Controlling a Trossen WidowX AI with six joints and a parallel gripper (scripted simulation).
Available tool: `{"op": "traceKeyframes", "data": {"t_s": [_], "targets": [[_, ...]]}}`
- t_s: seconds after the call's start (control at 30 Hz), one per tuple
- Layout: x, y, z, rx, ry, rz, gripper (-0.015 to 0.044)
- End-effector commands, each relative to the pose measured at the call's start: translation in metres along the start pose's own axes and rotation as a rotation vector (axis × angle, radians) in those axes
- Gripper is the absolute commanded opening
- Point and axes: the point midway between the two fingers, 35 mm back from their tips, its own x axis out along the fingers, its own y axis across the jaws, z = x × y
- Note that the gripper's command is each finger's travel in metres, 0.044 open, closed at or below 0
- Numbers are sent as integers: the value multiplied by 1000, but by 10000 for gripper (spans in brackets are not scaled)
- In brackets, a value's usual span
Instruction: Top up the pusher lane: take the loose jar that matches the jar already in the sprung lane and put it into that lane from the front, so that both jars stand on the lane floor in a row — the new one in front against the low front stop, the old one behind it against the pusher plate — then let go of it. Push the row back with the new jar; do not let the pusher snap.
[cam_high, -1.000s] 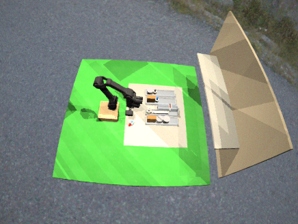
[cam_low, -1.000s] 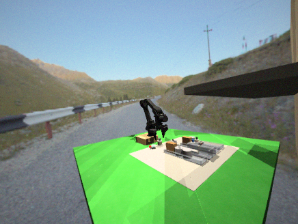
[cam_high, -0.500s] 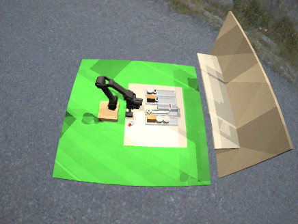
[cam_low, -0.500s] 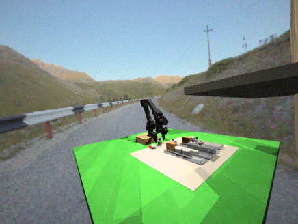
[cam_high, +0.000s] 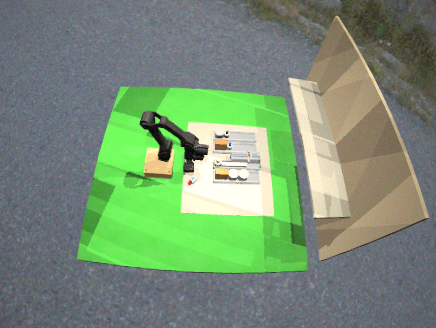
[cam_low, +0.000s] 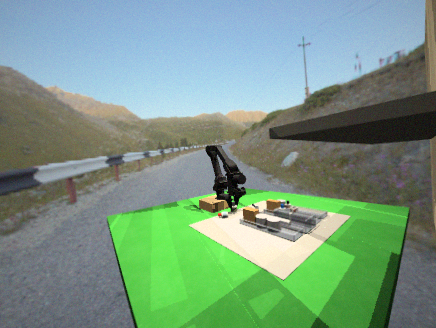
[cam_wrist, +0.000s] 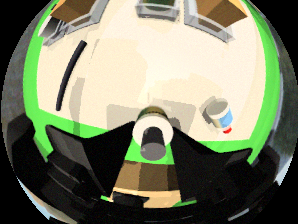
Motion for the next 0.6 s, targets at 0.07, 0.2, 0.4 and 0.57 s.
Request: {"op": "traceKeyframes", "data": {"t_s": [0.07,0.2,0.4,0.57], "targets": [[1,0,-1,-3,5,-1,111],[-11,1,3,-3,5,-1,6],[-40,3,8,-3,4,-1,0],[-66,5,9,-3,4,0,0]]}}
